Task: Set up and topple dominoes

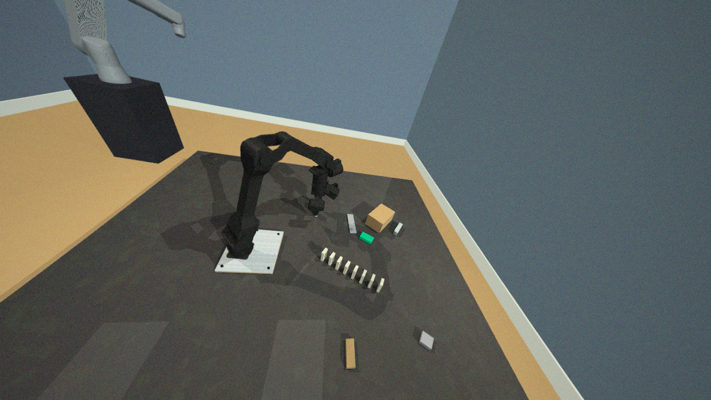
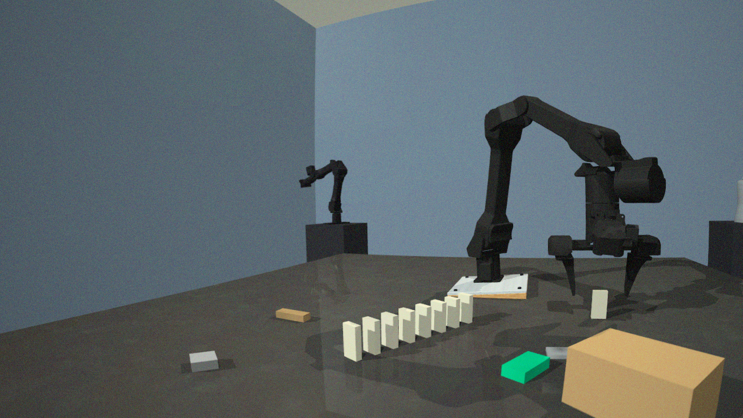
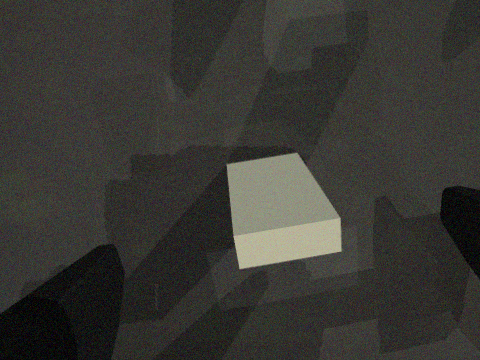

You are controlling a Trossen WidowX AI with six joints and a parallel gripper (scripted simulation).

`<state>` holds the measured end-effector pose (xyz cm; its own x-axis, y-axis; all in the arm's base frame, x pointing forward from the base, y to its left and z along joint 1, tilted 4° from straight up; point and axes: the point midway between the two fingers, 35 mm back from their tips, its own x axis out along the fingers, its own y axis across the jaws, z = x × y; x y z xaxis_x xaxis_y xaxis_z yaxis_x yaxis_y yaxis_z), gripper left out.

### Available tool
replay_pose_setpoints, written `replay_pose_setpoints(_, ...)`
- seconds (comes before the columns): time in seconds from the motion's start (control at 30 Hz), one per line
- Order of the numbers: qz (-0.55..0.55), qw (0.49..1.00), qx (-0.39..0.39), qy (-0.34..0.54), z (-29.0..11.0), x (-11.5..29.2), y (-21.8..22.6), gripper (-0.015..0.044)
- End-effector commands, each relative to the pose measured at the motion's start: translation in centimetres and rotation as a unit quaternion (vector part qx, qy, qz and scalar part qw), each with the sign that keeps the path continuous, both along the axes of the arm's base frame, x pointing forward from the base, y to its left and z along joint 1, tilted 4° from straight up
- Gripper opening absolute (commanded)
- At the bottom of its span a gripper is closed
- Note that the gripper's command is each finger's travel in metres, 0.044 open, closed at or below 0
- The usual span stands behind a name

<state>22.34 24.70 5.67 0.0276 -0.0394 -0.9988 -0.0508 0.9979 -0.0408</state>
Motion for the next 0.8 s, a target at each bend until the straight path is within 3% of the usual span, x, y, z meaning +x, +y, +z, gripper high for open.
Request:
replay_pose_setpoints(0.0,0.001,1.0,-0.001,-0.003,-0.5,0.1,0.0,0.044)
replay_pose_setpoints(0.33,0.001,1.0,-0.001,-0.003,-1.7,0.2,-0.1,0.044)
replay_pose_setpoints(0.77,0.001,1.0,-0.001,-0.003,-1.7,0.2,-0.1,0.0107)
